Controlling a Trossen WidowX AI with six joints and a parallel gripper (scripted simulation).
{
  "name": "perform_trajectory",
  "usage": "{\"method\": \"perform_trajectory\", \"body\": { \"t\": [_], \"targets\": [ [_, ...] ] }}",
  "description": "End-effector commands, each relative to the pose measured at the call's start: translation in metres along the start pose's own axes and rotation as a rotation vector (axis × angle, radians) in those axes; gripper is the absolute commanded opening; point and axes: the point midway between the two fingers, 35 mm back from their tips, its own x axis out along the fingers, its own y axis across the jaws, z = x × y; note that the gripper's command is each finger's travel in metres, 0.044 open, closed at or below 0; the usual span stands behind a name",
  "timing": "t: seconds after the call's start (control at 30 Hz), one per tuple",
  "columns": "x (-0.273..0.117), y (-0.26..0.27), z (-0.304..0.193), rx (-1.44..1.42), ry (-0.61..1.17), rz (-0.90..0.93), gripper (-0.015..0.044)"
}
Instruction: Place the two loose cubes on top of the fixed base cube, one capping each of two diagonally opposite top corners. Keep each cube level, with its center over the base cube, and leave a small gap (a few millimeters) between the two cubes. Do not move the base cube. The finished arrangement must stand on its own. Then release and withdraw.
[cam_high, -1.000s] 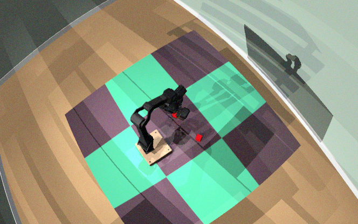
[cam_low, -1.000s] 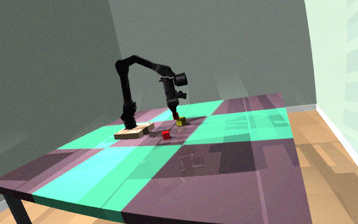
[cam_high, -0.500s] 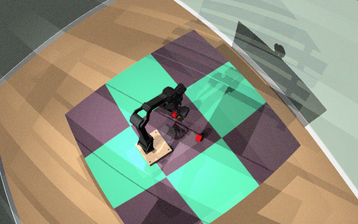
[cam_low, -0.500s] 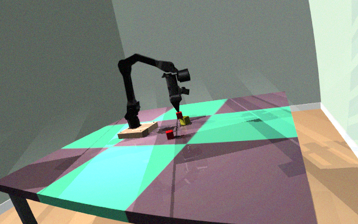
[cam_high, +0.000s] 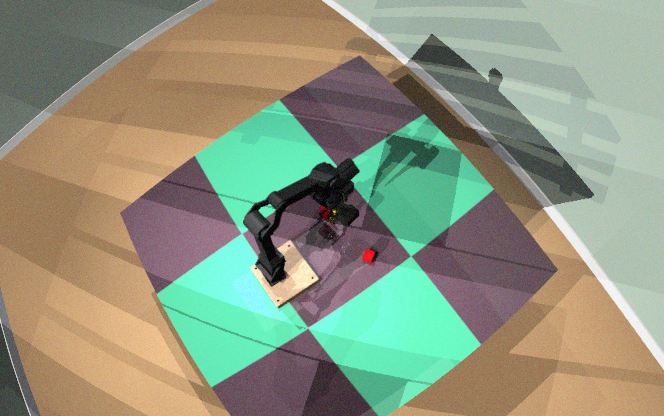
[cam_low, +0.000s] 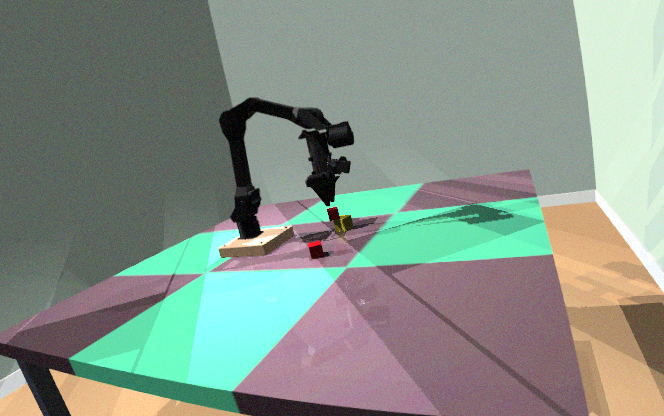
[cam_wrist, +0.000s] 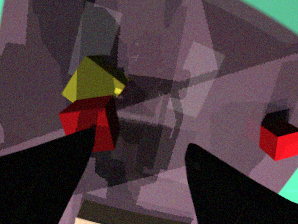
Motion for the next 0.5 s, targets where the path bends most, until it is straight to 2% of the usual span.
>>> {"method": "perform_trajectory", "body": {
  "t": [0.0, 0.47],
  "targets": [
    [-0.006, -0.030, 0.005, 0.219, -0.001, 0.002, 0.0265],
    [-0.028, -0.150, -0.010, 1.058, -0.003, -0.004, 0.0265]
  ]
}}
